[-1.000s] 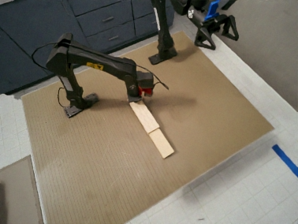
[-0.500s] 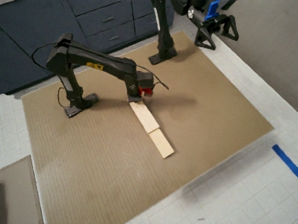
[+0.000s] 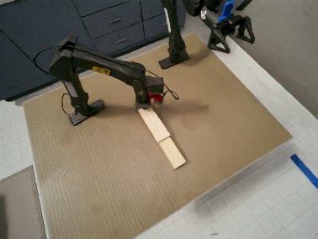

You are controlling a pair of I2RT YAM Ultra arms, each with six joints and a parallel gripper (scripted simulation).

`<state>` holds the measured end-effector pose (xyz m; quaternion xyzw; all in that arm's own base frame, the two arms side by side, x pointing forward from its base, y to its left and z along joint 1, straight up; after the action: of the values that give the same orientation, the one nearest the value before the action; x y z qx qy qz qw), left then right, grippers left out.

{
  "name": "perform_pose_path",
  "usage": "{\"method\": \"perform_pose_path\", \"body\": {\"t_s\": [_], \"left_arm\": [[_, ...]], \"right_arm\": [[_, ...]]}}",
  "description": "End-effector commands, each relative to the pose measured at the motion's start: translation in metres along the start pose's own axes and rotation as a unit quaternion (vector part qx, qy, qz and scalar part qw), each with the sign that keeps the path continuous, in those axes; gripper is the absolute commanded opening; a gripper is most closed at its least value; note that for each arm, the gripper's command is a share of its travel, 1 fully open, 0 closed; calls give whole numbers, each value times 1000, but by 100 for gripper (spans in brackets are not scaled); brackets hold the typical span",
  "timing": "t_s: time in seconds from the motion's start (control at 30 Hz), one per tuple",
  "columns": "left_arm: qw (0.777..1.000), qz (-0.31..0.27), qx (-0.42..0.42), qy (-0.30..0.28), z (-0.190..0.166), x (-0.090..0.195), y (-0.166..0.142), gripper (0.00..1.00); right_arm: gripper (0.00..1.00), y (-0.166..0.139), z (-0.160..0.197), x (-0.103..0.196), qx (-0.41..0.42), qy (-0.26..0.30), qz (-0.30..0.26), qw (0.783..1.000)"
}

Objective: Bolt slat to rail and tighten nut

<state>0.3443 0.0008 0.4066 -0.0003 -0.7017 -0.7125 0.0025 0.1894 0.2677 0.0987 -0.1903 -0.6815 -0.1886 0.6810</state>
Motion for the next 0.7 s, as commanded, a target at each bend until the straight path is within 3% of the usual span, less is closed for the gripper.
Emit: {"method": "perform_pose_path", "body": {"t_s": [0.0, 0.27, 0.5, 0.57, 0.67], "left_arm": [[1000, -6, 0, 0, 0, 1, 4, 100], [1000, -6, 0, 0, 0, 1, 4, 100], [1000, -6, 0, 0, 0, 1, 4, 100], [1000, -6, 0, 0, 0, 1, 4, 100], [1000, -6, 0, 0, 0, 1, 4, 100]], "right_arm": [[12, 0, 0, -11, -54, 1, -1, 999], [12, -3, 0, -11, -211, 1, 5, 977], [12, -2, 0, -9, -344, 1, 1, 939], [12, -2, 0, -9, -344, 1, 1, 939], [12, -2, 0, -9, -399, 1, 0, 917]]}}
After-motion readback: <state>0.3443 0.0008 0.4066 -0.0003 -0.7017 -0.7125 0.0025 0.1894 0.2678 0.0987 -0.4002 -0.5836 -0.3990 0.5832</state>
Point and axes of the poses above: on each arm, the point where the finger pads meet when closed, its own x axis back along the fingers, its own z axis across the jaws, y = z × x, the point moved 4 cm from there along x, back along the fingers, and after that the axes turned 1 degree about -x, right-handed, at the moved point
